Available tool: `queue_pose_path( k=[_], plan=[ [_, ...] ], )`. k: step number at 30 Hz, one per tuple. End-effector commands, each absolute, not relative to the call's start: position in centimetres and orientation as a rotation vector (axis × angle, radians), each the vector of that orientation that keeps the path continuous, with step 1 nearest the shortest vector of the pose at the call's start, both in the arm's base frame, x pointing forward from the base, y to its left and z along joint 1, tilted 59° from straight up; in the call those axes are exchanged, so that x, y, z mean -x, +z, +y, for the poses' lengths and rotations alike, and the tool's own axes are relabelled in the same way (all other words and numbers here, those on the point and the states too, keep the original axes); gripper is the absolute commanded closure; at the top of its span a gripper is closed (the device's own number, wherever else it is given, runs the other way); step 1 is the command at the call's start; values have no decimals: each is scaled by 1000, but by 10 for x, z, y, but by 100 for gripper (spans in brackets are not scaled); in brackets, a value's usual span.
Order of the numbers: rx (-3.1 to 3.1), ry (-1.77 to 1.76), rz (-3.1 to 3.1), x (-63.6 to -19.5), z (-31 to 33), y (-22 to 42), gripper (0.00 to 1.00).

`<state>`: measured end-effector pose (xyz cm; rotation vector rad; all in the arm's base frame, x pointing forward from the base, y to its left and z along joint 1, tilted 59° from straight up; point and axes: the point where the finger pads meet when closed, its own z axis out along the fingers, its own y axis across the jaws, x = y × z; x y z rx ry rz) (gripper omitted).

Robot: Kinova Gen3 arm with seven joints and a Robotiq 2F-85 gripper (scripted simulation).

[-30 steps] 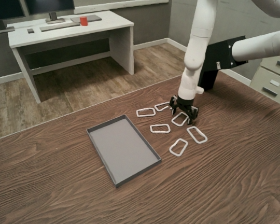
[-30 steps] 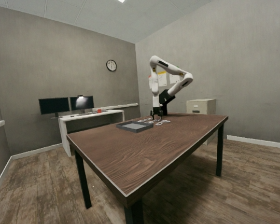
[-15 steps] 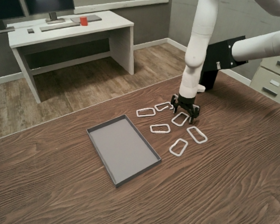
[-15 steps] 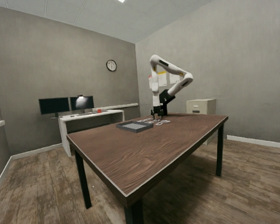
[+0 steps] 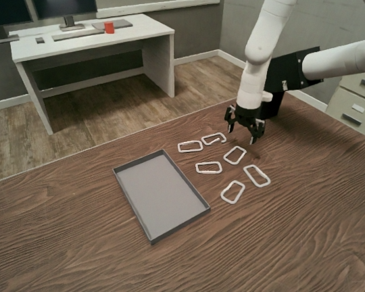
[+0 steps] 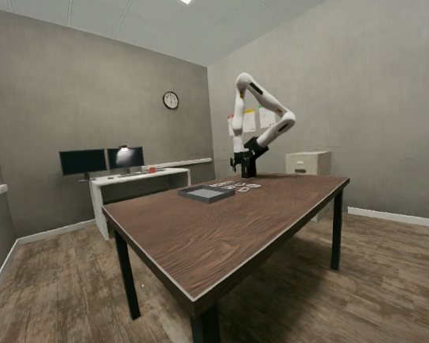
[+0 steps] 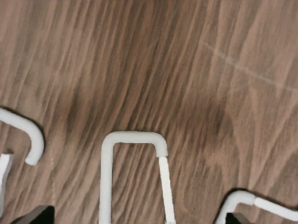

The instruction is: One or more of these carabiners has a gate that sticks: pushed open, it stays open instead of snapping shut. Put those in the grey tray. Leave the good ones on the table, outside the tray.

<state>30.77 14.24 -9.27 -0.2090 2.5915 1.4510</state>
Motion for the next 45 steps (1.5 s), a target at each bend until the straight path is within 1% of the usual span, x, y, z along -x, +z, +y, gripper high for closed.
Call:
queue_pose_path(
  k=[1, 31, 32, 45],
  plan=[
    [211, 1458, 2593, -311, 138, -94, 0],
    [211, 1459, 2593, -311, 138, -94, 0],
    [211, 1459, 2593, -332, 99, -70, 0],
    [211, 1459, 2593, -332, 99, -70, 0]
  ],
)
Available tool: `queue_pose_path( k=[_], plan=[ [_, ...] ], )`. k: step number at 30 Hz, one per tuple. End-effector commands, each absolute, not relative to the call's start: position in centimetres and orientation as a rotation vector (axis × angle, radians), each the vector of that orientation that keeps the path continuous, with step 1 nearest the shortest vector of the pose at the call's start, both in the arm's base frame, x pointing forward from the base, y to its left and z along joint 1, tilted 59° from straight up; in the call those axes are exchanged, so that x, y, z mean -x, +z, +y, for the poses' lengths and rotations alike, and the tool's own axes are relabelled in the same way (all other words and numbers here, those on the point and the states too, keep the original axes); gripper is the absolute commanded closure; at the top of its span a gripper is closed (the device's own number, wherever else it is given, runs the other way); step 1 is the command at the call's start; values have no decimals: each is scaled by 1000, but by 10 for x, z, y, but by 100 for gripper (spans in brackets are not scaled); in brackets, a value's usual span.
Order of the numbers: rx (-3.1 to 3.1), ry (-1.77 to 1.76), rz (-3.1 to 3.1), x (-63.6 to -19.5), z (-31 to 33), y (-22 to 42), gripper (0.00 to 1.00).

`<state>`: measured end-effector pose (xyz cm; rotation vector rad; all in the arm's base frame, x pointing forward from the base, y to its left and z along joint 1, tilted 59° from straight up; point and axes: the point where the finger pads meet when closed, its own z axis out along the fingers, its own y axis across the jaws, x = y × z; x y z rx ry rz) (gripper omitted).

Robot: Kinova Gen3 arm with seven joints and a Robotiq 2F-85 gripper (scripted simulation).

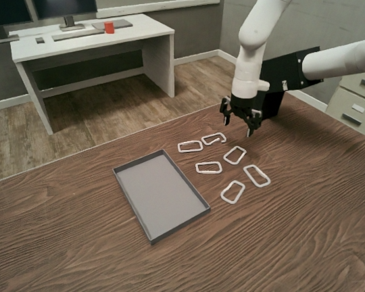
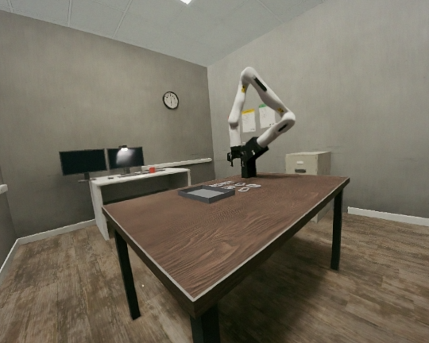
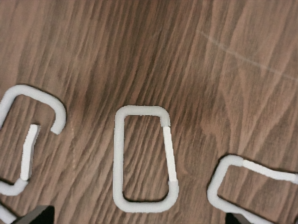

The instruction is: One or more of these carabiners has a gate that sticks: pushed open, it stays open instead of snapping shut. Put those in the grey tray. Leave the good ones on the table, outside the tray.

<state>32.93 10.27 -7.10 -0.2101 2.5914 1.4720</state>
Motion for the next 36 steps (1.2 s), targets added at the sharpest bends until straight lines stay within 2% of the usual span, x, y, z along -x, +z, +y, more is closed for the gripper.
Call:
queue_pose_path(
  k=[1, 3, 4, 20, 21, 36],
  plan=[
    [211, 1459, 2593, -332, 99, -70, 0],
    [211, 1459, 2593, -332, 99, -70, 0],
    [210, 1467, 2592, -351, 62, -48, 0],
    [210, 1467, 2592, -351, 62, -48, 0],
    [209, 1472, 2591, -371, 24, -25, 0],
    [209, 1472, 2591, -371, 24, -25, 0]
  ],
)
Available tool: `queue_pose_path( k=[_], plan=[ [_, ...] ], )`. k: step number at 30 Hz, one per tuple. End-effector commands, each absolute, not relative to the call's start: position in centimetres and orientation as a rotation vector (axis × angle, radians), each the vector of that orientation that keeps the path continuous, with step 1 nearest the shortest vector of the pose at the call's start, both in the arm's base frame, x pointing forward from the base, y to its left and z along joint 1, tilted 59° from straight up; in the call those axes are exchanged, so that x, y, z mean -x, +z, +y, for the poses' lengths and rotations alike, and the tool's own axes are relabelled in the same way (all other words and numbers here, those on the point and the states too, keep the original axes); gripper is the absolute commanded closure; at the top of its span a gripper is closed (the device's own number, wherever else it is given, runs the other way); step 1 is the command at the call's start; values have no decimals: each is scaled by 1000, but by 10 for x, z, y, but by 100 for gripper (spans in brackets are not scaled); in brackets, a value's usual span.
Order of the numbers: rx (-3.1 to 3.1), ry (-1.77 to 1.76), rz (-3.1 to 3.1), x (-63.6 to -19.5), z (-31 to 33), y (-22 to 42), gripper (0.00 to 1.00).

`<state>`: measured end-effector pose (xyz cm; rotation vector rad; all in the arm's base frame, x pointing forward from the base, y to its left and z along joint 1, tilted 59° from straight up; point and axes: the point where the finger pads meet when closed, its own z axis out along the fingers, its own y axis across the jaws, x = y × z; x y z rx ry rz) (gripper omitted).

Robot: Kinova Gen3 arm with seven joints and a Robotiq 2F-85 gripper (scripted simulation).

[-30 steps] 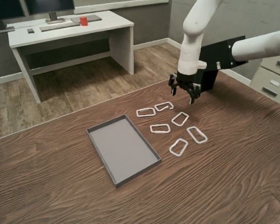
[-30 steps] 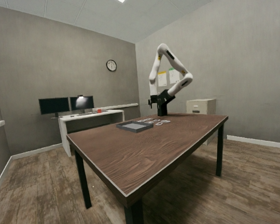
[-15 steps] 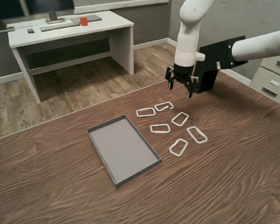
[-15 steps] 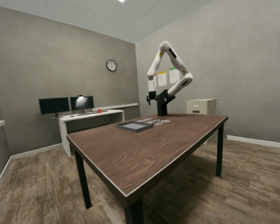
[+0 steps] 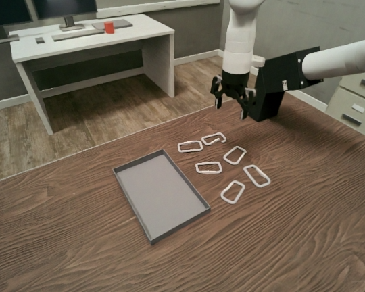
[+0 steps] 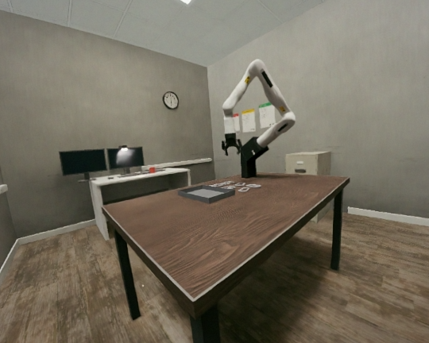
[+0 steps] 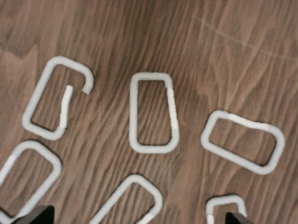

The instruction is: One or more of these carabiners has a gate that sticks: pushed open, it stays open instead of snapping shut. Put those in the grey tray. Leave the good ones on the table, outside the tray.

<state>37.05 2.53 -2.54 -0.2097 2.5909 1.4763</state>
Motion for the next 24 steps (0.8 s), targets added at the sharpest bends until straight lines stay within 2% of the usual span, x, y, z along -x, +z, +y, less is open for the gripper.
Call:
queue_pose_path(
  k=[1, 2, 18, 19, 24],
  plan=[
    [209, 1472, 2591, -371, 24, -25, 0],
    [208, 1475, 2591, -392, -14, -2, 0],
    [208, 1475, 2591, -392, -14, -2, 0],
    [208, 1478, 2591, -412, -53, 20, 0],
    [208, 1478, 2591, -412, -53, 20, 0]
  ],
)
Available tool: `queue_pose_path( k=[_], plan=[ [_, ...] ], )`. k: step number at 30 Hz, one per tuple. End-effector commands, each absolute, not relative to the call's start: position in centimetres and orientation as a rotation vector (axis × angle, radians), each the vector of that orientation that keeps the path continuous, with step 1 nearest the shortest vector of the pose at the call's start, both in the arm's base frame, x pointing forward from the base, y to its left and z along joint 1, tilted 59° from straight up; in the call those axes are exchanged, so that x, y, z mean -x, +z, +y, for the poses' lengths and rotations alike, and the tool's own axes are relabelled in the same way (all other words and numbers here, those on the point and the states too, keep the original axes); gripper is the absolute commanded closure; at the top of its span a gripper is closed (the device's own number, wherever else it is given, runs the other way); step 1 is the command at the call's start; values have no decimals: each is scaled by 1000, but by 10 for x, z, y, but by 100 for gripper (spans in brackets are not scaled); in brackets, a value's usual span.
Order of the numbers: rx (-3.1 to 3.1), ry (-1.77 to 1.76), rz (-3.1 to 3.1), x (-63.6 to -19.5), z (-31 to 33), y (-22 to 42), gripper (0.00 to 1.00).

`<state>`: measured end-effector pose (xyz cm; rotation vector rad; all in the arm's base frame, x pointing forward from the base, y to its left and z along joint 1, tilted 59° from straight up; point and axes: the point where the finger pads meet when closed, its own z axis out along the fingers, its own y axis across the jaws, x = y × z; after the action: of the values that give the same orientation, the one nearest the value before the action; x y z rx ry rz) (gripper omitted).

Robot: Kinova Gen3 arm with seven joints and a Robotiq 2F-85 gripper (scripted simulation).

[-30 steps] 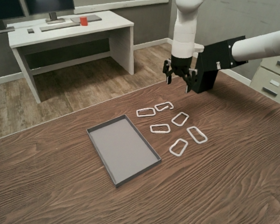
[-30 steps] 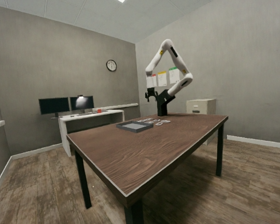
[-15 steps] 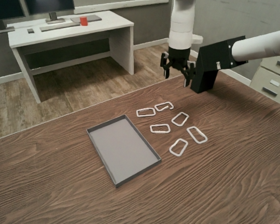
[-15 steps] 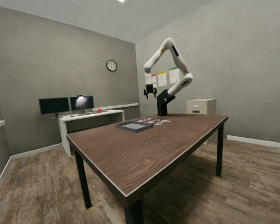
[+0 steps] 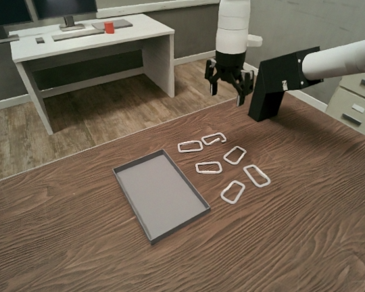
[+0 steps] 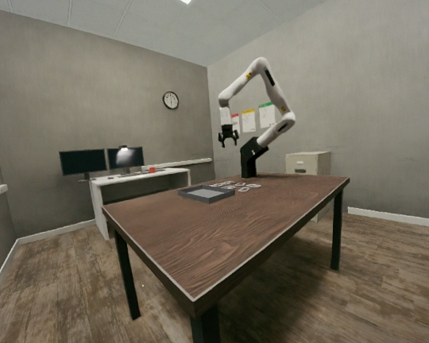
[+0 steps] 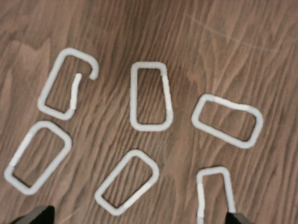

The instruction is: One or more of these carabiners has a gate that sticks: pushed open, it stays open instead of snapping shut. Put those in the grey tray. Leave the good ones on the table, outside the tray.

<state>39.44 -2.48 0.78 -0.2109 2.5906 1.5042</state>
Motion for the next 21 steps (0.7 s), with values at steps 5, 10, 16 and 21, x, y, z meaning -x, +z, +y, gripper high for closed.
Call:
queue_pose_path(
  k=[5, 10, 16, 21],
  plan=[
    [208, 1478, 2591, -412, -53, 20, 0],
    [208, 1478, 2591, -412, -53, 20, 0],
    [610, 1340, 2410, -412, -53, 20, 0],
    [622, 1336, 2404, -412, -53, 20, 0]
  ],
)
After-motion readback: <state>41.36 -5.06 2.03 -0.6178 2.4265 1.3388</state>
